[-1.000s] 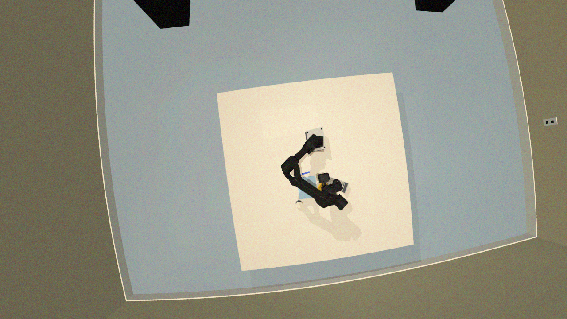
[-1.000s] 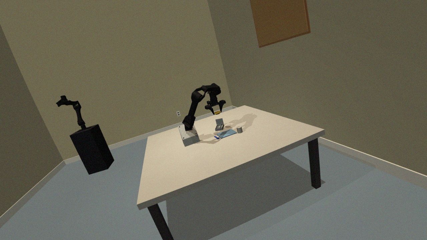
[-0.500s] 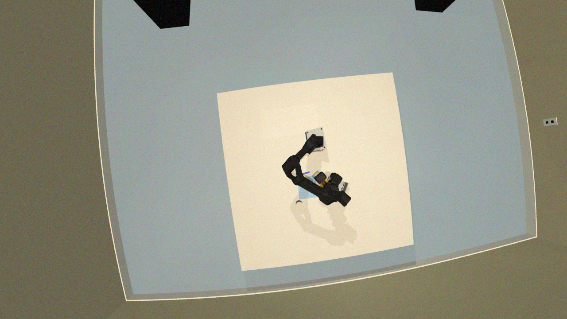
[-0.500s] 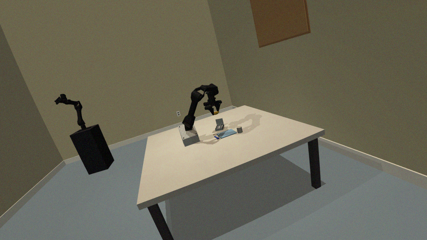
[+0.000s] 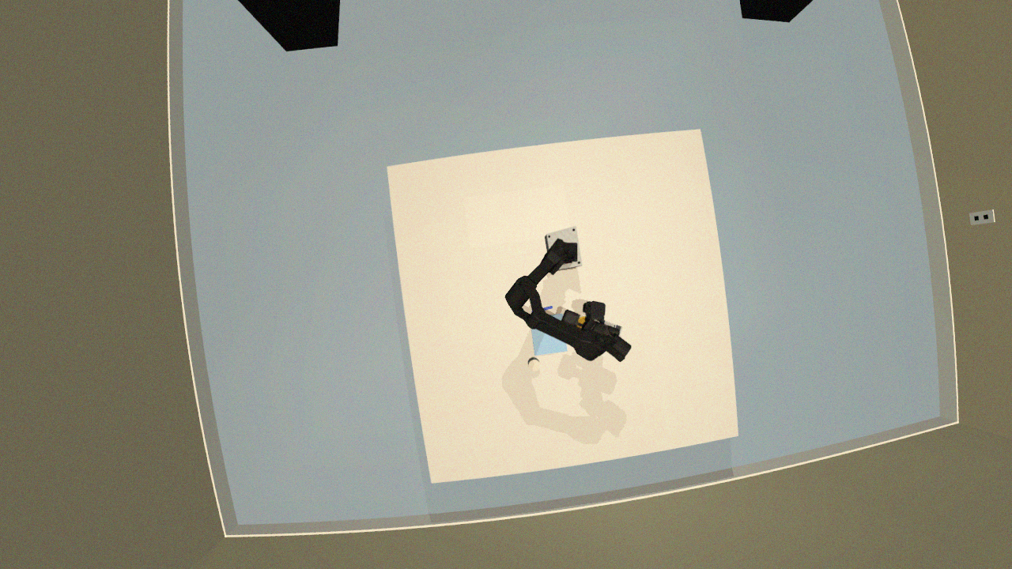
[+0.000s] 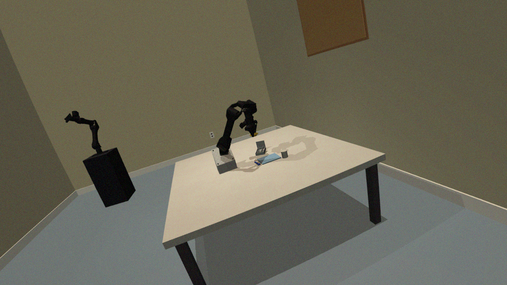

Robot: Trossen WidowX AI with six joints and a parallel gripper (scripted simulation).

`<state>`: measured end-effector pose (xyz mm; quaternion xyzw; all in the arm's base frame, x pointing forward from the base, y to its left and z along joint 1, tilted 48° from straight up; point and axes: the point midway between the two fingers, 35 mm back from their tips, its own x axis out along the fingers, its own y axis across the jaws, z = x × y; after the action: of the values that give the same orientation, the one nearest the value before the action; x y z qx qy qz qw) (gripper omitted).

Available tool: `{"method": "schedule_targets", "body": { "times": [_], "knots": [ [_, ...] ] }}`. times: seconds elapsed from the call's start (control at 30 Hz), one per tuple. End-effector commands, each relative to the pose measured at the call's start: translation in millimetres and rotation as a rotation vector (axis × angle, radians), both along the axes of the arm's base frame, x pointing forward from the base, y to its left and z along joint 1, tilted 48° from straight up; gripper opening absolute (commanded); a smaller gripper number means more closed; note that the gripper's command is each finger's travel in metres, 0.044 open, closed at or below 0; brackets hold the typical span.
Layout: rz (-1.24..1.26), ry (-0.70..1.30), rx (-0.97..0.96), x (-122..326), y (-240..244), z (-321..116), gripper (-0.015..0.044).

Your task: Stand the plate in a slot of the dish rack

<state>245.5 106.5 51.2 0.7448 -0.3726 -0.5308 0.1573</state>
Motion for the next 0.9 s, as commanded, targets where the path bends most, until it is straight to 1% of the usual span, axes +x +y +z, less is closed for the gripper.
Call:
{"method": "schedule_targets", "body": {
  "times": [0.0, 0.13, 0.87],
  "knots": [
    [0.023, 0.036, -0.01, -2, -1, -3, 0.0],
    [-0.009, 0.043, 0.017, -3, -4, -8, 0.0],
    [-0.434, 0.088, 0.456, -8, -41, -74, 0.0]
  ]
}}
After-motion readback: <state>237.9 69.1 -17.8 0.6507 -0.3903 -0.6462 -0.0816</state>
